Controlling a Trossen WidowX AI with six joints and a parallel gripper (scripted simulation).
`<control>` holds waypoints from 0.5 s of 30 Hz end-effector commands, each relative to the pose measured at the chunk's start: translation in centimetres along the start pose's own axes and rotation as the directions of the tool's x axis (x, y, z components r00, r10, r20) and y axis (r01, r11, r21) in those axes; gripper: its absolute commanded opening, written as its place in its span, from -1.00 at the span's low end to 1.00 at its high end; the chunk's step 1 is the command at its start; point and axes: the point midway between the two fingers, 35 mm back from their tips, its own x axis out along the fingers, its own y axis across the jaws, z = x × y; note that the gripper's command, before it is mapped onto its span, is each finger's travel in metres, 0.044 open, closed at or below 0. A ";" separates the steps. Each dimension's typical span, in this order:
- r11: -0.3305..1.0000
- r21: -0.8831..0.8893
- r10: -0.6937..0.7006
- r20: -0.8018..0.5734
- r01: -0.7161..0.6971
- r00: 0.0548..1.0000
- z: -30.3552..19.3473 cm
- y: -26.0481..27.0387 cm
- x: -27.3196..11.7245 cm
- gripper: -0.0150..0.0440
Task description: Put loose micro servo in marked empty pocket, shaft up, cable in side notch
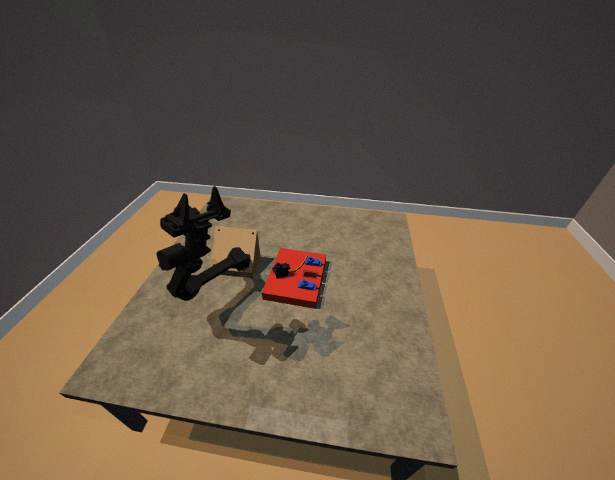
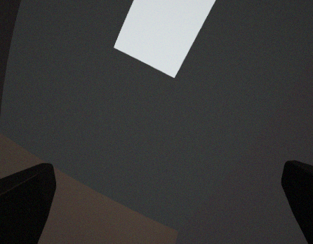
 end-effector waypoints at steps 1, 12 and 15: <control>0.984 0.126 0.129 -0.047 -0.122 0.991 -1.3 4.5 1.4 1.00; 0.868 0.388 0.386 -0.132 -0.310 0.913 -3.6 13.3 2.4 1.00; 0.821 0.456 0.453 -0.151 -0.345 0.878 -4.1 15.6 2.3 1.00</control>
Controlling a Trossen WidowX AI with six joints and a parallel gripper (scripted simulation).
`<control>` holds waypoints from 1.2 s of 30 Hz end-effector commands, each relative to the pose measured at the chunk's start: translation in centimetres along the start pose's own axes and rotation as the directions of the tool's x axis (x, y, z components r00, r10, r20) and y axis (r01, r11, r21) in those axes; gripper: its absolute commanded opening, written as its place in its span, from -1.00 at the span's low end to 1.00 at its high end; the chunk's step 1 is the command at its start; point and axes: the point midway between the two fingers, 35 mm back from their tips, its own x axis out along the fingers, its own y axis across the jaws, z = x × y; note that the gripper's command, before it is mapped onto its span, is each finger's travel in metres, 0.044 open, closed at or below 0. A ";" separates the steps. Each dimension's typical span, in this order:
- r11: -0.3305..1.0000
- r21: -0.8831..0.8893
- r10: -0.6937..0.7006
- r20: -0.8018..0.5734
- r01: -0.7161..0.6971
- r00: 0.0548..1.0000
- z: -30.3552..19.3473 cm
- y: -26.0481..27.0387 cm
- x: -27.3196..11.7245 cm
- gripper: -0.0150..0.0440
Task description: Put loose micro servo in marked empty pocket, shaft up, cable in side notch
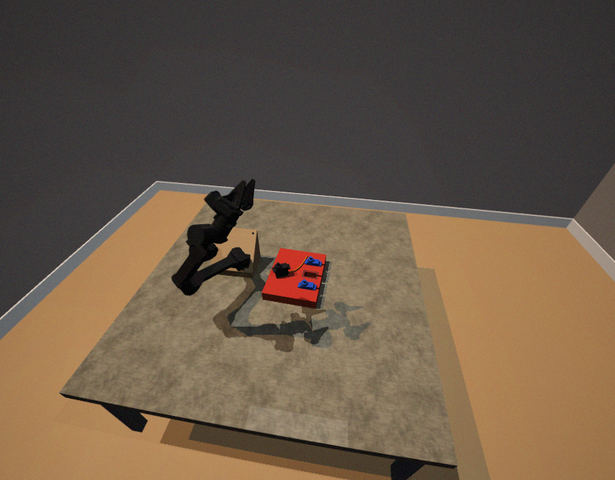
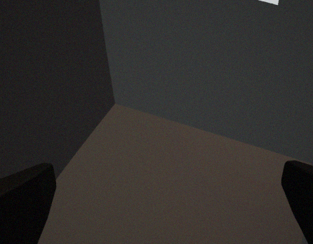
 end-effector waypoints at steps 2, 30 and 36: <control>0.982 0.141 0.140 -0.099 -0.126 0.985 -2.8 4.5 2.0 1.00; 0.670 0.707 0.678 -0.457 -0.228 0.576 -13.4 23.1 0.9 1.00; 0.612 0.774 0.752 -0.505 -0.163 0.424 -15.1 26.5 -1.1 1.00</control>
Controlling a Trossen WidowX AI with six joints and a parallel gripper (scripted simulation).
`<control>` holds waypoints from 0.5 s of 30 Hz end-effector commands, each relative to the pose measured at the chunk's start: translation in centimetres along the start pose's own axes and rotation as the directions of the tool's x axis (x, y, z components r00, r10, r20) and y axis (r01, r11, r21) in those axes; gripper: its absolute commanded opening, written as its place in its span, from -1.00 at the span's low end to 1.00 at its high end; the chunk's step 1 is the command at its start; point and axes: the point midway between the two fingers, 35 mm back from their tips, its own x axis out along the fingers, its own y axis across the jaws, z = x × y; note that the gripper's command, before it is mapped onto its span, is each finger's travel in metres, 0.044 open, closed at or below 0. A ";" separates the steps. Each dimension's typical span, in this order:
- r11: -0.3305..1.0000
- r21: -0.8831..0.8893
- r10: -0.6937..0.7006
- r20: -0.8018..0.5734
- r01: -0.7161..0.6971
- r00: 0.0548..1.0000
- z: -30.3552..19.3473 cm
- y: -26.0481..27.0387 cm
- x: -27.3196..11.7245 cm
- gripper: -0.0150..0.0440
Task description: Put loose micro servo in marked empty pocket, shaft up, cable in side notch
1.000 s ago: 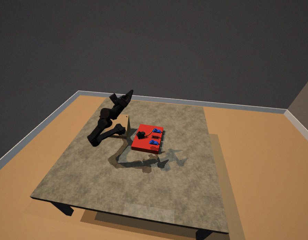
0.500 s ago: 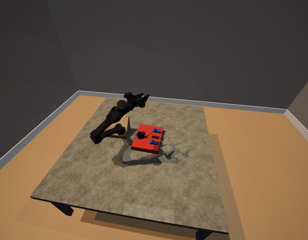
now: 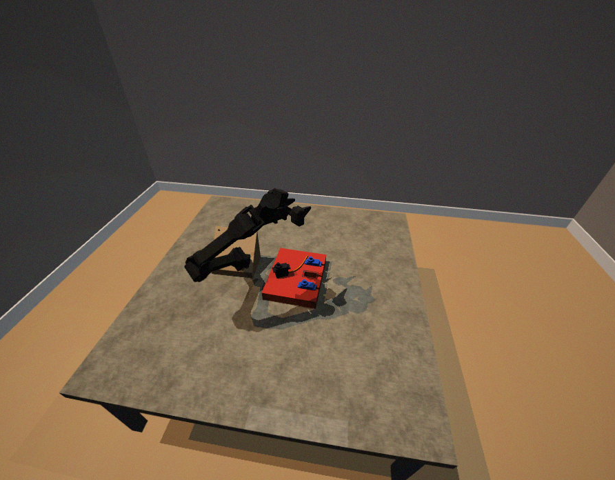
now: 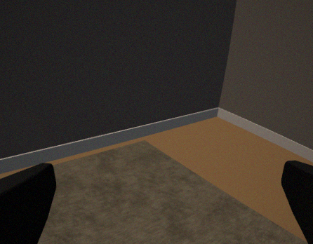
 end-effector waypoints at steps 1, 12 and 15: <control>0.996 0.086 0.044 -0.154 -0.030 0.987 -3.2 1.3 2.1 1.00; 0.967 0.254 0.118 -0.461 0.003 0.880 -10.0 3.9 4.3 1.00; 0.958 0.286 0.133 -0.540 0.033 0.831 -11.9 4.5 4.5 1.00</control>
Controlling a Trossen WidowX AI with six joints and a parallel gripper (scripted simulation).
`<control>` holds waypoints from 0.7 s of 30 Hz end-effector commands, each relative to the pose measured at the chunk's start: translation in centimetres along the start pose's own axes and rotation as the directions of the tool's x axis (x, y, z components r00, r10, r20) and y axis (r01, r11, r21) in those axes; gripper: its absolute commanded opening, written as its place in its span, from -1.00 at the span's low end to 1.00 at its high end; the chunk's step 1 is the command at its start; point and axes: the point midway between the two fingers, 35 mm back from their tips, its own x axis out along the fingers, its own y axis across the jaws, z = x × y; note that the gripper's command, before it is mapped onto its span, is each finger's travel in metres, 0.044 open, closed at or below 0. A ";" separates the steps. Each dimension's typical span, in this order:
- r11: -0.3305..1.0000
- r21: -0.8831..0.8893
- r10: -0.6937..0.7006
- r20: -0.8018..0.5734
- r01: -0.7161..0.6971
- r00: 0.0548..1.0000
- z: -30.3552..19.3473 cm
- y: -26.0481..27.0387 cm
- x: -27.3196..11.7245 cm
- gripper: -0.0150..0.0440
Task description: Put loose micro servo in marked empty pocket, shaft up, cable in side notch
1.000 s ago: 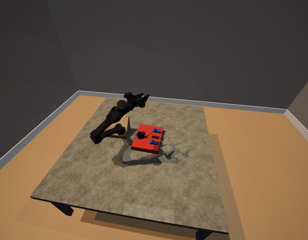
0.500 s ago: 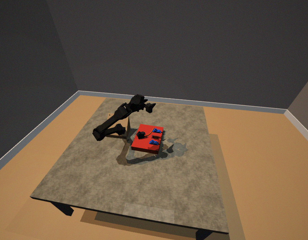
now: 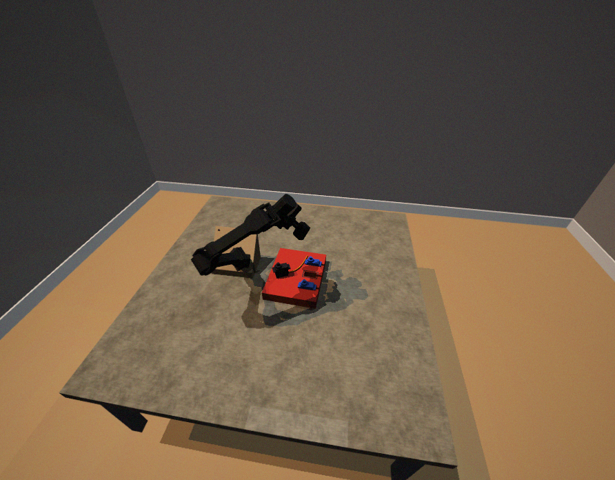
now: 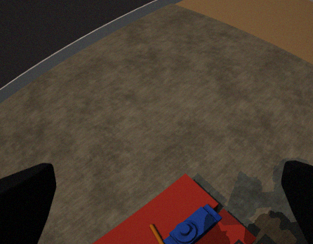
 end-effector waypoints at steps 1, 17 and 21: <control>0.998 0.068 -0.005 -0.166 0.016 0.986 -3.0 0.4 2.1 1.00; 0.960 0.177 -0.063 -0.618 0.217 0.783 -12.2 0.6 4.3 1.00; 0.944 0.163 -0.088 -0.712 0.286 0.697 -14.3 0.5 4.2 1.00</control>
